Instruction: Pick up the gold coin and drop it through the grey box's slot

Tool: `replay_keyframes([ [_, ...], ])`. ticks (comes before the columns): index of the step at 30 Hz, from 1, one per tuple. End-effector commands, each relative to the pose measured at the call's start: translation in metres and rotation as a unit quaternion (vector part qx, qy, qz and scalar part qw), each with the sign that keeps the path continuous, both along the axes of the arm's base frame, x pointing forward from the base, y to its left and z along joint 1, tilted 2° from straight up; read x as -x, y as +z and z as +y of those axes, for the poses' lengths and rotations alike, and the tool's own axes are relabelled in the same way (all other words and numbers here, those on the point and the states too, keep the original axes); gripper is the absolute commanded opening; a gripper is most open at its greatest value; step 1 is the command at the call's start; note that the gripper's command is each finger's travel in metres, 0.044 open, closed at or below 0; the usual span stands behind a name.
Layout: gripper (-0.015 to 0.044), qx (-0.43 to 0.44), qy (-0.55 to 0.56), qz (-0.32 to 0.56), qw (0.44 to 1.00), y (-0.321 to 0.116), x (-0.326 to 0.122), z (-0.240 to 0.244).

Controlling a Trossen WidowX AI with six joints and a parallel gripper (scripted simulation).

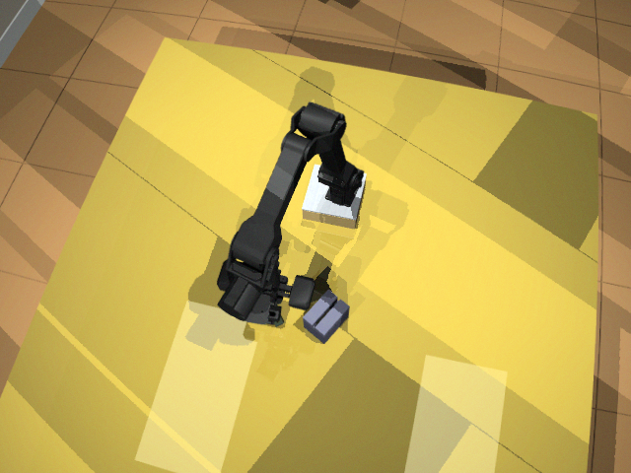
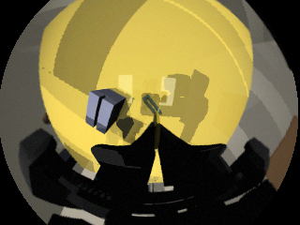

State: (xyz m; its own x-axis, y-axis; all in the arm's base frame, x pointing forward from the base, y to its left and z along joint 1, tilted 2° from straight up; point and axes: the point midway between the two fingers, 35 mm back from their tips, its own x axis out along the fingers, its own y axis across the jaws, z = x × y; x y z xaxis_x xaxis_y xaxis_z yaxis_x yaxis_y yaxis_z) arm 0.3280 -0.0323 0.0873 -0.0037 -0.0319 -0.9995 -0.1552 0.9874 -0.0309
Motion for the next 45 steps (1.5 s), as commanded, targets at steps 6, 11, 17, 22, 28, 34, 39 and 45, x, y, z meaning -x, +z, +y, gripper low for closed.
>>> replay_keyframes([
  [6,0.0,0.0,-0.156,-0.008,0.988,0.003,0.0,0.002],
  [11,0.0,0.0,-0.229,-0.01,0.973,0.003,0.0,0.003],
  [17,0.0,0.0,-0.231,-0.01,0.973,0.003,0.0,0.003],
  [22,0.0,0.001,-0.225,-0.01,0.974,0.003,0.001,0.014],
  [28,0.0,0.002,-0.22,-0.01,0.975,0.003,0.002,0.029],
  [34,0.0,0.0,-0.222,-0.01,0.975,0.002,0.004,0.044],
  [39,0.0,-0.001,-0.224,-0.01,0.975,0.002,0.006,0.057],
  [45,0.0,-0.002,-0.226,-0.009,0.974,0.001,0.01,0.072],
])
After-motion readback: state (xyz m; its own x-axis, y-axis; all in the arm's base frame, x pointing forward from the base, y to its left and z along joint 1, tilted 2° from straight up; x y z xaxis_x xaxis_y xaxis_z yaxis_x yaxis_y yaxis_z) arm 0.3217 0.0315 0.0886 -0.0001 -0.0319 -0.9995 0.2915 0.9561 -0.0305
